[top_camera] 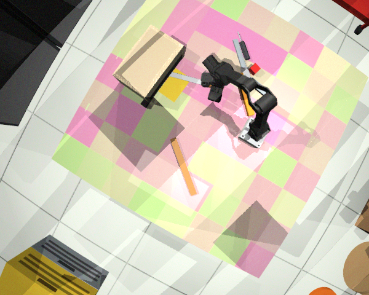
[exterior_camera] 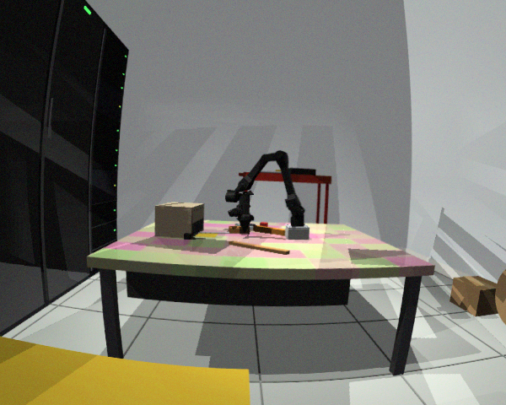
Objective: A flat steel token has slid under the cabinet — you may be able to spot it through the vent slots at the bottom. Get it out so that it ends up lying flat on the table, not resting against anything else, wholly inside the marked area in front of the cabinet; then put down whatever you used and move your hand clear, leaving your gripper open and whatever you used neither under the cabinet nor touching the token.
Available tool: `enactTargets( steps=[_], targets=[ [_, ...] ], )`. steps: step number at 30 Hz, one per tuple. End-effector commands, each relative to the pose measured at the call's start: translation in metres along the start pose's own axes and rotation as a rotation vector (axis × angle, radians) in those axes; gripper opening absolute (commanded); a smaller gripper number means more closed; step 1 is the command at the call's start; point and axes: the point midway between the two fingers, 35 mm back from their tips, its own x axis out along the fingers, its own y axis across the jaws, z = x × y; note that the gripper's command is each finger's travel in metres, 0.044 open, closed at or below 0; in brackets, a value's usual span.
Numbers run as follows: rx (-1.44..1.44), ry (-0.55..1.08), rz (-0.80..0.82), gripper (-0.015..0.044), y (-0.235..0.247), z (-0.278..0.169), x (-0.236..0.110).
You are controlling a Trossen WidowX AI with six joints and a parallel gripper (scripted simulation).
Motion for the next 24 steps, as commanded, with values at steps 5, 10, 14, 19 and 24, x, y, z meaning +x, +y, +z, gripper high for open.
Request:
enactTargets(
  steps=[5,10,14,19,24],
  targets=[
    [0.0,0.001,0.002,0.0,0.0,-0.014,0.001],
    [0.0,0.002,0.002,0.0,-0.001,-0.021,0.001],
    [0.0,0.002,0.002,0.0,-0.001,-0.027,0.001],
    [0.0,0.003,0.002,0.0,-0.001,-0.035,0.001],
    [0.0,0.004,0.002,0.0,-0.001,-0.043,0.001]
  ],
)
